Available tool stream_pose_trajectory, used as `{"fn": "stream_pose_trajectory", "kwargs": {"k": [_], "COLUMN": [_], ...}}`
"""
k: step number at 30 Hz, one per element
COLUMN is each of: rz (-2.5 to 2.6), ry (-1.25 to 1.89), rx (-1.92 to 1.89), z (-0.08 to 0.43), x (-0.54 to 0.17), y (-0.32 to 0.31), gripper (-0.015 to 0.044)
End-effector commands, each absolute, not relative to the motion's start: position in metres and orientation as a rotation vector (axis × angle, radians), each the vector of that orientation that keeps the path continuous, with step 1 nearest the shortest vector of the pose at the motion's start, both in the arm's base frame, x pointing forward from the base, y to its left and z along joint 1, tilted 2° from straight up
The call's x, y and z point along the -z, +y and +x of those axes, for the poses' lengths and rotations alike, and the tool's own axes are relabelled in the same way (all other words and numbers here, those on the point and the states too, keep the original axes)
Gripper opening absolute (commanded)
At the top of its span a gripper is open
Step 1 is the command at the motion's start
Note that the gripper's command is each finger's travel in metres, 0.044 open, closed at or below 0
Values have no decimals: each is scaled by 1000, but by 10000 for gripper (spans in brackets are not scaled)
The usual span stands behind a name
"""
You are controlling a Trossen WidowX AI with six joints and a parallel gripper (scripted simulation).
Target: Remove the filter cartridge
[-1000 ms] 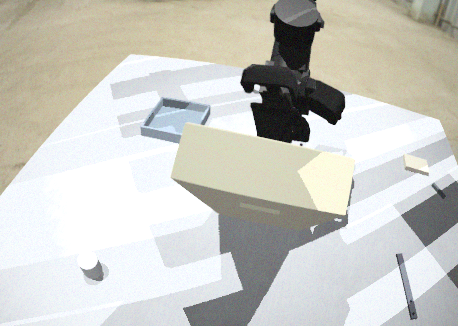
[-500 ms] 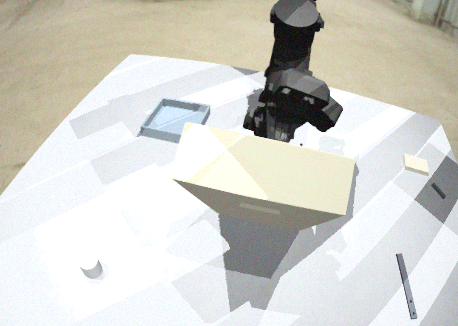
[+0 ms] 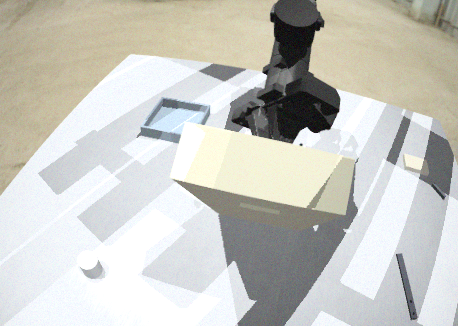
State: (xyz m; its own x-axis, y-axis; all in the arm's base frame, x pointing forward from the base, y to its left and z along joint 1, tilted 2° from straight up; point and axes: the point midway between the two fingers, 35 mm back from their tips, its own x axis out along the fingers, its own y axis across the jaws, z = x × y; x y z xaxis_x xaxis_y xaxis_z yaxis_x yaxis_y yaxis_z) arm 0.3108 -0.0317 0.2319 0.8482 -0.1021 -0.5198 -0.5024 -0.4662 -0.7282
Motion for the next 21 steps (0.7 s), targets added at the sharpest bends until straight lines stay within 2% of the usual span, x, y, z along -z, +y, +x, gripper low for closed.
{"fn": "stream_pose_trajectory", "kwargs": {"k": [1,9,21], "rz": [-2022,-1980,-1976], "ry": [447,456,457], "rx": [-509,-499,-499], "z": [293,255,241], "x": [-244,-265,-246], "y": [-29,-25,-24], "gripper": [0,0,0]}}
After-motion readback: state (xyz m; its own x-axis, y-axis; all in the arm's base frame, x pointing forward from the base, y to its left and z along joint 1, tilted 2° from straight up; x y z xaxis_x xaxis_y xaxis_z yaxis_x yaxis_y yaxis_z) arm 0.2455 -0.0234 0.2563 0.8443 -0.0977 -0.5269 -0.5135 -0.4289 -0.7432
